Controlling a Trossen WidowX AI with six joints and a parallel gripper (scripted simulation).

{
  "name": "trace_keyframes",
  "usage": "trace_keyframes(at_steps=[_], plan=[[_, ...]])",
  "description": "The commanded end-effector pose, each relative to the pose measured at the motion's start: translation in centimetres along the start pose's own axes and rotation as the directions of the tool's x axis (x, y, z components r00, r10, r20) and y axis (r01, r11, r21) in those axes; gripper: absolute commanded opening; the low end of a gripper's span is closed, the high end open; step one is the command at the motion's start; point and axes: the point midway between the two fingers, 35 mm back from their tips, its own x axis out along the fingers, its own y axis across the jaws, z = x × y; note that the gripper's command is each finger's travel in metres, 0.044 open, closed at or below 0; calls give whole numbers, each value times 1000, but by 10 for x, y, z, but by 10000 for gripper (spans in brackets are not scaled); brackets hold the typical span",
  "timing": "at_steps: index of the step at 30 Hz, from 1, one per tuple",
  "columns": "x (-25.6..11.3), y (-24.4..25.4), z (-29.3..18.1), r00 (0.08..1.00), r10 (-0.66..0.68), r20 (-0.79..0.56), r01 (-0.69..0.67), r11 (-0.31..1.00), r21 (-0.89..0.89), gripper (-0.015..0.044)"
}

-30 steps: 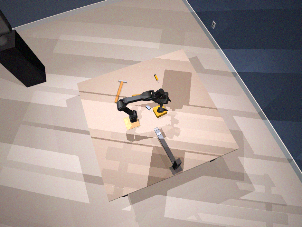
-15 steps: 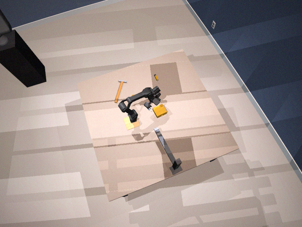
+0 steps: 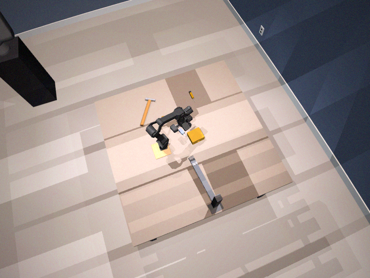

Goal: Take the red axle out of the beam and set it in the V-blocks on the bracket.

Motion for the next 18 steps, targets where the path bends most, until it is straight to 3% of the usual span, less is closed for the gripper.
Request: trace_keyframes(at_steps=[1, 18], plan=[[24, -5, -1, 1000, -21, -7, 21, 1000, 8, 440], [49, -5, -2, 1000, -21, -7, 21, 1000, 7, 440]])
